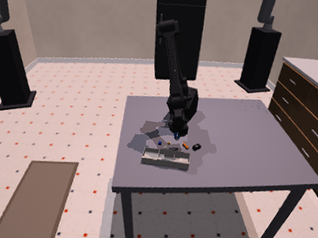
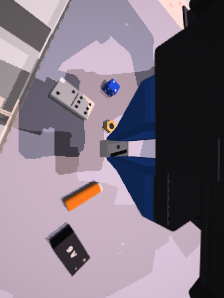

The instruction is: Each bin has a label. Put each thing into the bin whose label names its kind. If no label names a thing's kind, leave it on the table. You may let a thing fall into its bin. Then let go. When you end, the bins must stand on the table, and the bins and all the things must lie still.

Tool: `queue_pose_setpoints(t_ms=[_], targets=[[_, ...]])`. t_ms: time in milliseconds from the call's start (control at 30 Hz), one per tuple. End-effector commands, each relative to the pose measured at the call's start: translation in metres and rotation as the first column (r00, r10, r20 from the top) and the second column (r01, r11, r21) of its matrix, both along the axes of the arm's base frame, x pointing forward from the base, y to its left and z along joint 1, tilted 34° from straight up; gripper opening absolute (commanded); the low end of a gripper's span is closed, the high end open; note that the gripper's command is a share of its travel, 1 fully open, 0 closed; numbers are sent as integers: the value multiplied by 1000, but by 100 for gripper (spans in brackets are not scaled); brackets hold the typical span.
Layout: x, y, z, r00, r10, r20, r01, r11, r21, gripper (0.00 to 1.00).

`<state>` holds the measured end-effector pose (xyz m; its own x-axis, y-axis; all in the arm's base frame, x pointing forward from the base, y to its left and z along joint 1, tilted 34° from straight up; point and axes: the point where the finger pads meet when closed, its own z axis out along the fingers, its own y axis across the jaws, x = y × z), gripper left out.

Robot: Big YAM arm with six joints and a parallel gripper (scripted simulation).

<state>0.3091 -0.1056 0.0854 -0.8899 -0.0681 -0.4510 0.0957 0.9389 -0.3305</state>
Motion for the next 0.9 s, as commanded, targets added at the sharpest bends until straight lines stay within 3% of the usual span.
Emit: queue_pose_setpoints(t_ms=[0, 500, 567, 700, 733, 867], targets=[[1, 4, 1, 1000, 5, -1, -5, 1000, 3, 10], [7, 0, 9, 1000, 2, 23, -2, 1000, -4, 10], [10, 4, 27, 999, 4, 48, -4, 1000, -5, 10], [11, 5, 27, 999, 5, 47, -5, 1000, -5, 10], [9, -7, 21, 1000, 1, 14, -1, 1000, -6, 10], [15, -28, 33, 1000, 1, 13, -1, 1000, -7, 10]])
